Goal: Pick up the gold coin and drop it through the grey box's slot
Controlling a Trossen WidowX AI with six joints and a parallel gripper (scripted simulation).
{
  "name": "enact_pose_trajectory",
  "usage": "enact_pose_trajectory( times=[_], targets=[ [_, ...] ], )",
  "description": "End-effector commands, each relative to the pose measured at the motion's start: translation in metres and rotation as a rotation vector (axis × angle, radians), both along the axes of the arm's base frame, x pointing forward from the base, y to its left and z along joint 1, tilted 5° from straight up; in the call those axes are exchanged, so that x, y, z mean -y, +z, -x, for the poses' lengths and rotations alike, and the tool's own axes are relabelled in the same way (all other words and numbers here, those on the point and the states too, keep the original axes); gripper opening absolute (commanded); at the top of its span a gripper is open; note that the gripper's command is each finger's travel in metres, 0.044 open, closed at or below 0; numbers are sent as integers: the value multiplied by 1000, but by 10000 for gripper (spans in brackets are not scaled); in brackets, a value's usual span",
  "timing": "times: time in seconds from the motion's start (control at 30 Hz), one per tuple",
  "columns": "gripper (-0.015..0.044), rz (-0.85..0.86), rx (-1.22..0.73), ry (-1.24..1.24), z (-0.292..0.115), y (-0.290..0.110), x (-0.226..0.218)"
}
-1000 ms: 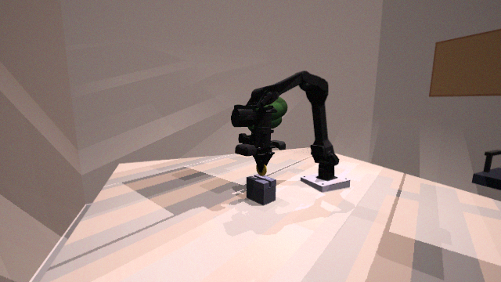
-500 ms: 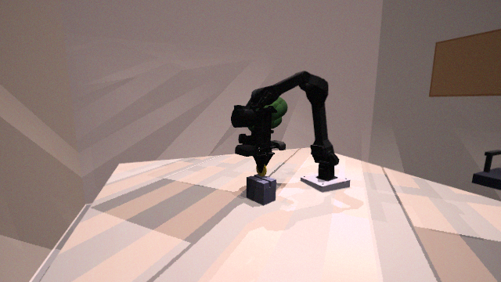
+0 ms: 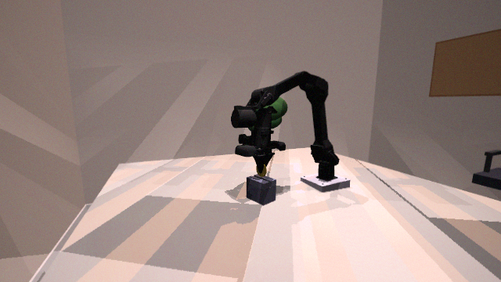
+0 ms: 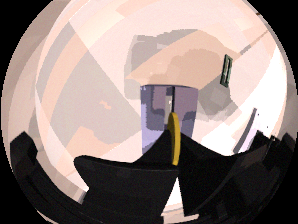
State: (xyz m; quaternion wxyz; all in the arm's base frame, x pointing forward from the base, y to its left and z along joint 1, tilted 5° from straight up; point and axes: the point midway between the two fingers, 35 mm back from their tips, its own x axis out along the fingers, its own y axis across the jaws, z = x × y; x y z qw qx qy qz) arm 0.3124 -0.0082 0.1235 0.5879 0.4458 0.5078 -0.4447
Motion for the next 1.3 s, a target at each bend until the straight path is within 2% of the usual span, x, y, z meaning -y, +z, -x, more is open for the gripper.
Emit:
enact_pose_trajectory(
  times=[0.0,1.17,1.27],
  targets=[
    [0,0,-8,3,1,-3,0],
    [0,0,-8,4,1,-6,0],
    [79,0,0,1,0,-3,0]
  ],
)
